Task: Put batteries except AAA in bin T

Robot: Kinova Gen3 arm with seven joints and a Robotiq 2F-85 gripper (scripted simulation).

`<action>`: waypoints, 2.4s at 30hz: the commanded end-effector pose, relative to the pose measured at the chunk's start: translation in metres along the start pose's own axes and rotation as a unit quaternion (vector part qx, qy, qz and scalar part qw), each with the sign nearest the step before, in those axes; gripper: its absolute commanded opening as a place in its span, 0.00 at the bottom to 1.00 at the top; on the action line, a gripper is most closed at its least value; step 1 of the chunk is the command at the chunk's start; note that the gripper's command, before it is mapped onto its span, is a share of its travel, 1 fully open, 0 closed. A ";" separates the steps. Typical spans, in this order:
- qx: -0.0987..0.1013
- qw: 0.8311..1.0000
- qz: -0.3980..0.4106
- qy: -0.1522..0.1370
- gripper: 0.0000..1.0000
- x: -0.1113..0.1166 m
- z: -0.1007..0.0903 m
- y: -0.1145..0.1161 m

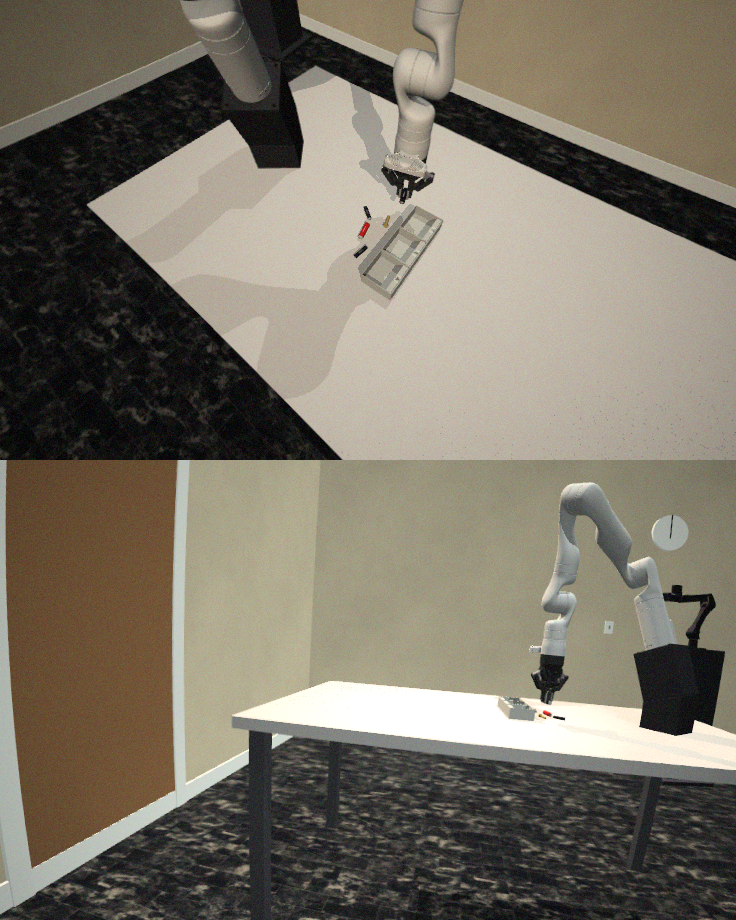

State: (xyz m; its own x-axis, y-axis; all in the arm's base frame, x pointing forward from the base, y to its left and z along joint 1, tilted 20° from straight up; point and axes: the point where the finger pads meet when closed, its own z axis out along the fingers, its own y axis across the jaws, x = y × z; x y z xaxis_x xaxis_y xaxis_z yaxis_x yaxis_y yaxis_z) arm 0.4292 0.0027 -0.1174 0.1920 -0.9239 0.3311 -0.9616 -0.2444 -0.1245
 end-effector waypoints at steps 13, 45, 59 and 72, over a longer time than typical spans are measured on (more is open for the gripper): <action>-0.006 0.988 0.155 -0.002 0.09 0.055 -0.001 -0.060; -0.006 0.988 0.155 -0.002 0.09 0.053 -0.001 -0.058; -0.006 0.988 0.155 -0.002 0.09 0.050 -0.001 -0.057; -0.006 0.988 0.155 -0.002 0.09 0.050 0.009 -0.057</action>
State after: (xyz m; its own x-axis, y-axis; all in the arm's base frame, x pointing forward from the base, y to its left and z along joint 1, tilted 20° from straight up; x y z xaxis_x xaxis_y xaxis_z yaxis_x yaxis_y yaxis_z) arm 0.4960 -0.0321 -0.0987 -0.1142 -0.9551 0.2733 -0.9757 0.0561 -0.2117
